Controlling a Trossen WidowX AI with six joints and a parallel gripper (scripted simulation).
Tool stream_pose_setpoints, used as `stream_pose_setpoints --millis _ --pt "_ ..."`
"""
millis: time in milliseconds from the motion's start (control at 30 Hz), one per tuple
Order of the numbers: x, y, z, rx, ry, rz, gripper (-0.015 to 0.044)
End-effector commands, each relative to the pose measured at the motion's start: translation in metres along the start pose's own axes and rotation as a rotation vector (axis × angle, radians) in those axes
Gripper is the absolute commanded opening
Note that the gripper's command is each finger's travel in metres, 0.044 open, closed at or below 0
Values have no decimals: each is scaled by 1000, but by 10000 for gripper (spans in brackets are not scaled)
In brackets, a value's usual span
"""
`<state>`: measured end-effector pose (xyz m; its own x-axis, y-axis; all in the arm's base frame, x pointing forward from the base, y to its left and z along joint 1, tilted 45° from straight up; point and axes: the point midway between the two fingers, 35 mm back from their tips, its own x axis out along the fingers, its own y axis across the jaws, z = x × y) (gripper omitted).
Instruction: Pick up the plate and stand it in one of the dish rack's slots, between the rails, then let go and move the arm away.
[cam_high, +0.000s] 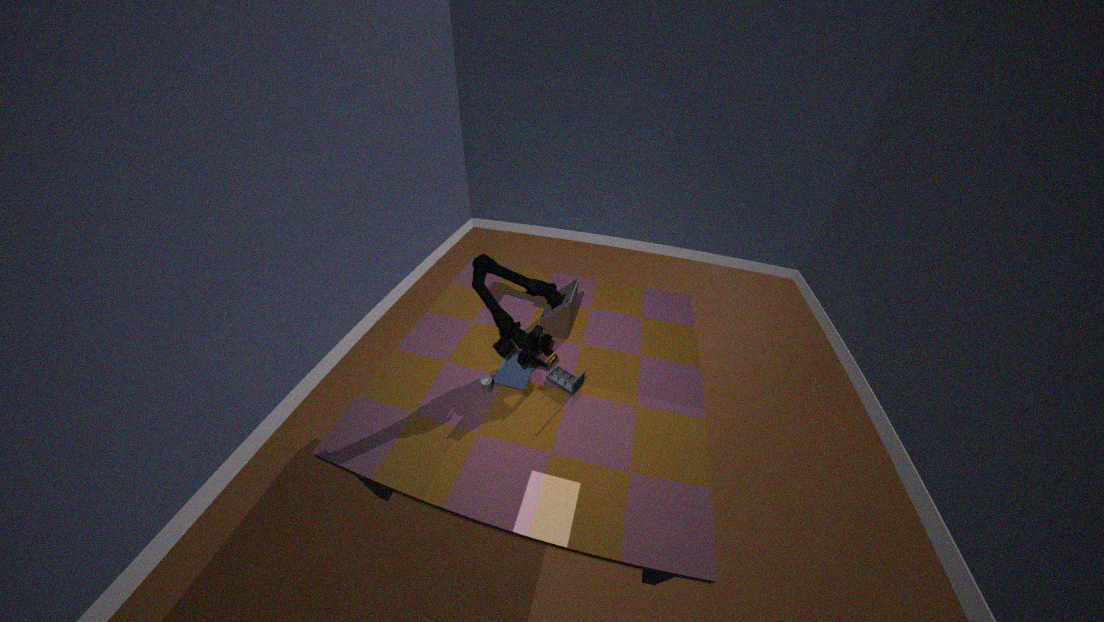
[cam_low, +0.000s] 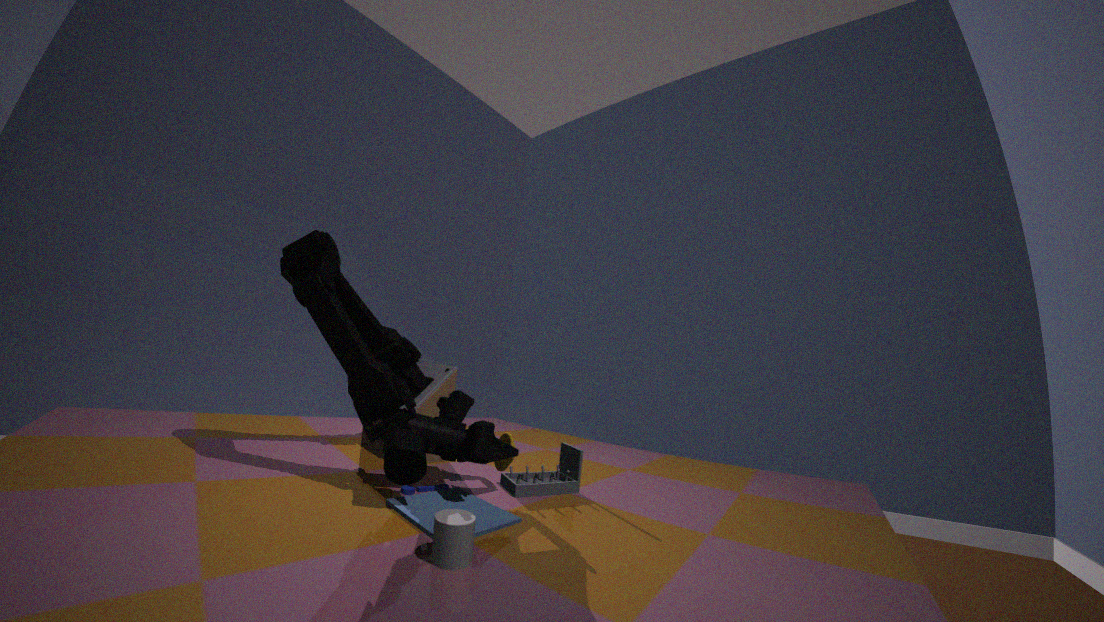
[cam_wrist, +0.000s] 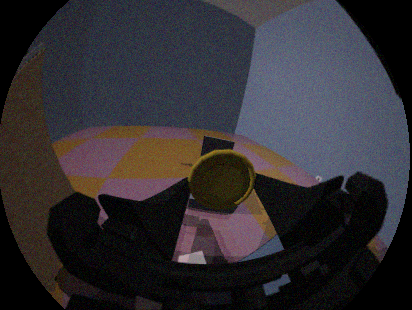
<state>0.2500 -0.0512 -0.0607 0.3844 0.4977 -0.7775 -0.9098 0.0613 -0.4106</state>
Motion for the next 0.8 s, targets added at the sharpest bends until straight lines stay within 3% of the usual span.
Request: stream_pose_setpoints --millis 0,767 --pt "-1 1 2 -4 -13 -18 0" --pt "27 -5 6 -9 -9 -15 0"
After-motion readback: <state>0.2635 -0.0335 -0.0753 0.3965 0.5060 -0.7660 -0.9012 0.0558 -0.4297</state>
